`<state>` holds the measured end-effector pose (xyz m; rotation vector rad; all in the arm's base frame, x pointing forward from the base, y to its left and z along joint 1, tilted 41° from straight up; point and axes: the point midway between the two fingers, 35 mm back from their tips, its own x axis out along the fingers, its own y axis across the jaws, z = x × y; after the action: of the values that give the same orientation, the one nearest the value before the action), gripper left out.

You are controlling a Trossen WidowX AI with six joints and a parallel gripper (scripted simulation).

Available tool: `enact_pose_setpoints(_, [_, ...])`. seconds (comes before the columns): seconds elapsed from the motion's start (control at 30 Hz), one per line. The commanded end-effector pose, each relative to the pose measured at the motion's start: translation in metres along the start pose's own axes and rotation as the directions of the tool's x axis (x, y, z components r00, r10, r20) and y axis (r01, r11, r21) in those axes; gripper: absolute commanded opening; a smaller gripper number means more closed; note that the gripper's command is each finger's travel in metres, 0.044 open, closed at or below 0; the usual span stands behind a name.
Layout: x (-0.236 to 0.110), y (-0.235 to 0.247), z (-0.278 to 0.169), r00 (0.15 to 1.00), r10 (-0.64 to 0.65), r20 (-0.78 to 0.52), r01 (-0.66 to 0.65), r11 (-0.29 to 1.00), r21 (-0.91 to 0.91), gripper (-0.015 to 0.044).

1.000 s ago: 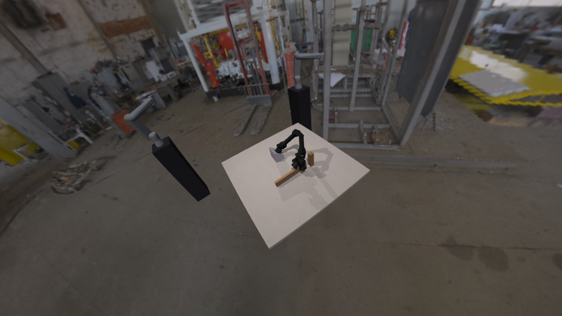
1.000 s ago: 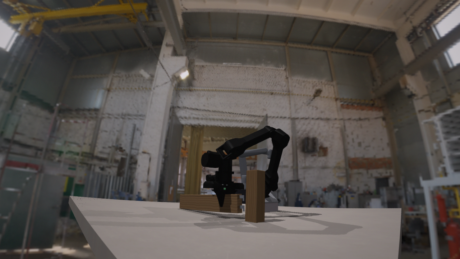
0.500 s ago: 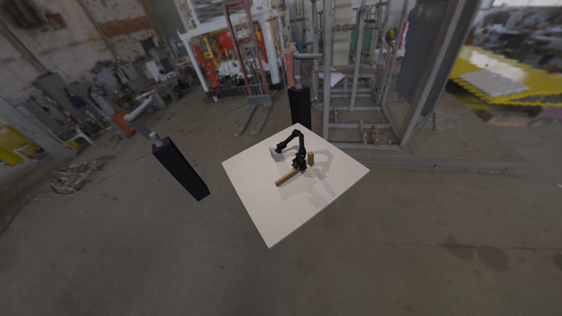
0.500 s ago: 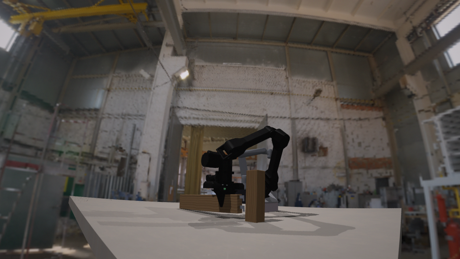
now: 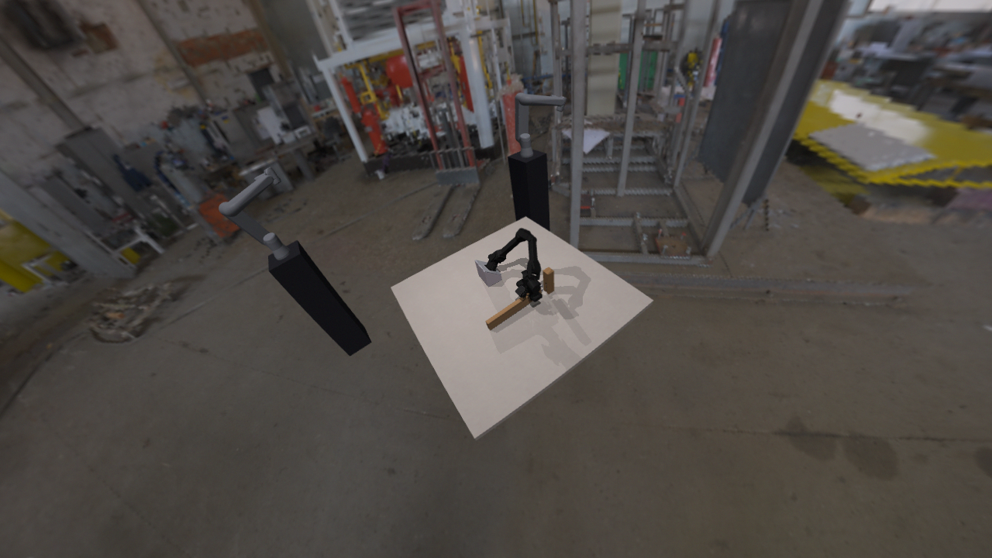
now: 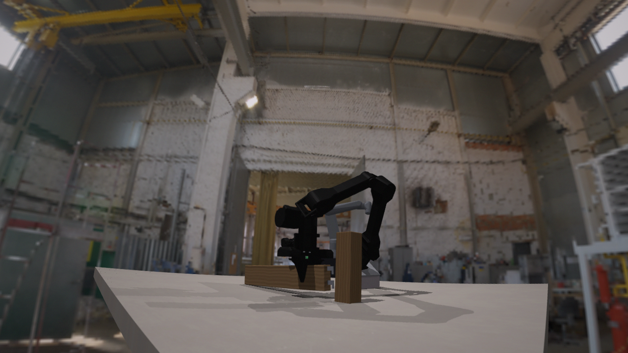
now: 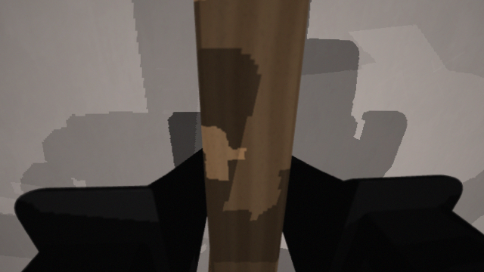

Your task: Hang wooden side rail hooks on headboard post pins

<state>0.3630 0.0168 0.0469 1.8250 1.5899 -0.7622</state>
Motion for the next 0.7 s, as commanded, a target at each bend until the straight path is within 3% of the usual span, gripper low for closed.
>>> enact_pose_setpoints(0.0, [-0.0031,0.0036,-0.0003,1.000,0.009,0.003,-0.009,1.000,-0.002,0.0000])
enact_pose_setpoints(0.67, [-0.0026,0.0035,-0.0026,1.000,0.009,0.003,-0.009,1.000,-0.002,0.0000])
